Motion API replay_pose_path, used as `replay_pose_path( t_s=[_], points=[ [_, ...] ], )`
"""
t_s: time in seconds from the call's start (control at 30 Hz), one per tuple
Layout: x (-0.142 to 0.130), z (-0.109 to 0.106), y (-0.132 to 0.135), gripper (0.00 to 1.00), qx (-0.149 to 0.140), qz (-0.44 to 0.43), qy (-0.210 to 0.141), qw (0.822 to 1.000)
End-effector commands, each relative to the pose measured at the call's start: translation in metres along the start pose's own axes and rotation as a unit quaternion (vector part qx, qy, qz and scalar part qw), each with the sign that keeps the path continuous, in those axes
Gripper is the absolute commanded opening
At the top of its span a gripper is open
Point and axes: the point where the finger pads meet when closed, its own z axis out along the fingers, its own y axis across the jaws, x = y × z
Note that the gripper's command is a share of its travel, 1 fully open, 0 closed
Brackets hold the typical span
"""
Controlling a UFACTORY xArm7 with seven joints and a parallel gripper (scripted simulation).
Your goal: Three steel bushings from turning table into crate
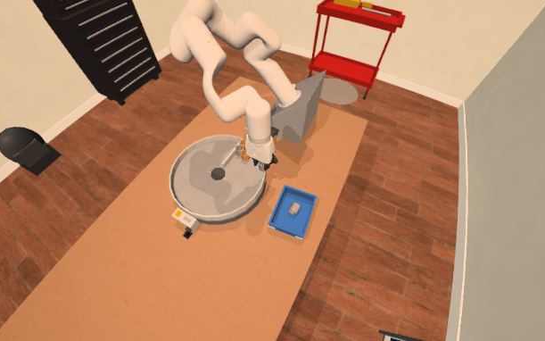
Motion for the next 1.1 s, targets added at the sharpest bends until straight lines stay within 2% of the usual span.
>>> replay_pose_path(
  t_s=[0.0,0.23,0.3,0.4,0.63,0.8,1.07],
  points=[
    [-0.010,0.000,0.042,0.00,0.003,0.000,-0.001,1.000],
    [-0.017,0.000,0.091,0.00,0.003,0.000,-0.001,1.000],
    [-0.017,0.000,0.091,0.00,0.003,0.000,-0.001,1.000],
    [-0.021,0.001,0.120,0.00,0.003,0.000,-0.001,1.000],
    [-0.027,0.001,0.161,0.00,0.003,0.000,-0.001,1.000],
    [-0.028,0.001,0.173,0.00,0.003,0.000,-0.001,1.000],
    [-0.029,0.001,0.175,0.00,0.003,0.000,-0.001,1.000]
  ],
)
